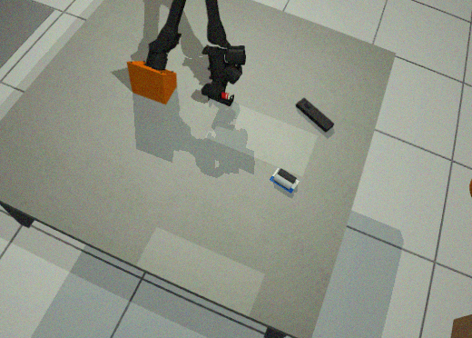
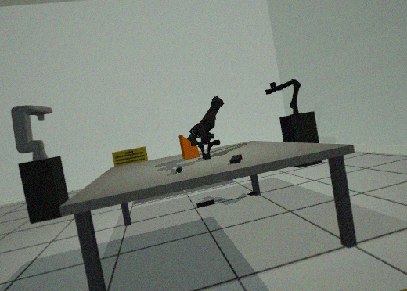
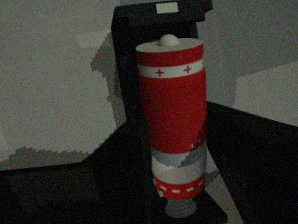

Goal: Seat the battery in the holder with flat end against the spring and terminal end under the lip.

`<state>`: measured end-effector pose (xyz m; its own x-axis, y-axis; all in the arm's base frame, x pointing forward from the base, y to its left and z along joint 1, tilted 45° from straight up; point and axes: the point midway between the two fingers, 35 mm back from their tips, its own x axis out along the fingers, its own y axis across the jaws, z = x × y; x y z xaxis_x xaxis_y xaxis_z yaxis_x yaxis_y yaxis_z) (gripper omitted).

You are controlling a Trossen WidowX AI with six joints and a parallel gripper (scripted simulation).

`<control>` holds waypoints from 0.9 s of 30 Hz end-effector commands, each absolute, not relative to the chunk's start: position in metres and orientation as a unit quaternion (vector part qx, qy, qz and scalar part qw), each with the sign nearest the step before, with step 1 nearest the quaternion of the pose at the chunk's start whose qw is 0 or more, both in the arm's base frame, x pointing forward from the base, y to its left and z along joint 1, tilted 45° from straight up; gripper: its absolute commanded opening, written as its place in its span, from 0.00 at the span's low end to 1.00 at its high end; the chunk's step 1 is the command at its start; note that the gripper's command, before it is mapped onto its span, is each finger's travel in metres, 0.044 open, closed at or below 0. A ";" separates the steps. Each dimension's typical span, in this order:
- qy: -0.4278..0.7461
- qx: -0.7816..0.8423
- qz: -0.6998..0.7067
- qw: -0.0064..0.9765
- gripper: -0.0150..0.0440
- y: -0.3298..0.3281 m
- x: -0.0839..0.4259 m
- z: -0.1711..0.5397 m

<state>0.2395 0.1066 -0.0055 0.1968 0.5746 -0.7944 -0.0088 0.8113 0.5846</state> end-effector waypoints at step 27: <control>0.672 0.207 0.219 0.676 0.39 0.110 0.237 -0.010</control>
